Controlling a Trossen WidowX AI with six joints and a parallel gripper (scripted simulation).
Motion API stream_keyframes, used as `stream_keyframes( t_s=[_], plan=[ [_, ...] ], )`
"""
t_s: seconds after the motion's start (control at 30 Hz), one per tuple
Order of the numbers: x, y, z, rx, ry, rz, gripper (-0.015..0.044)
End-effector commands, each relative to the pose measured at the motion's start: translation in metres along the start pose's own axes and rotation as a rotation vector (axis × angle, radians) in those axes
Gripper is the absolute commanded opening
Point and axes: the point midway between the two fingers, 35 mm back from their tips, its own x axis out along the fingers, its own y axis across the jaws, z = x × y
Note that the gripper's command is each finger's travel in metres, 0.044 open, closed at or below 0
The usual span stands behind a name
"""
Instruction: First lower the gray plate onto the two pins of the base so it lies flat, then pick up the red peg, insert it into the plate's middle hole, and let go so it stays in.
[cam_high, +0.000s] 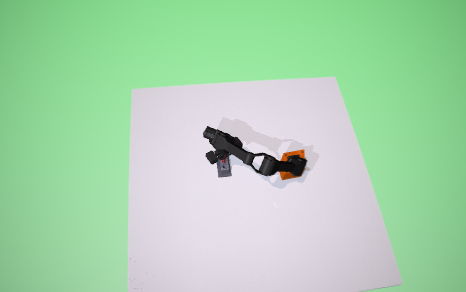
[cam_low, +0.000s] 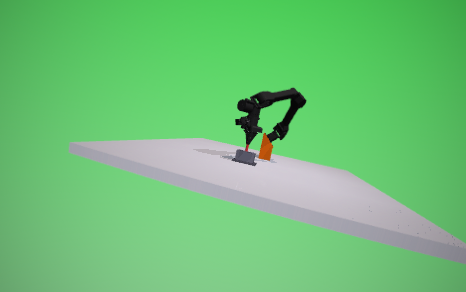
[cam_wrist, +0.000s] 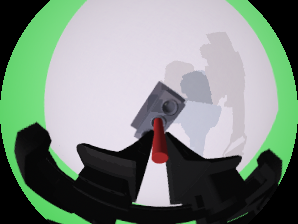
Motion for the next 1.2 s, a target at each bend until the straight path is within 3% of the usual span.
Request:
stream_keyframes(
  t_s=[0.0,0.03,1.17],
  plan=[
    [0.0,0.0,0.0,0.0,0.0,0.0,0.0131],
    [0.0,0.0,0.0,0.0,0.0,0.0,0.015],
    [-0.017,0.0,-0.001,0.008,0.001,0.006,0.015]
  ],
)
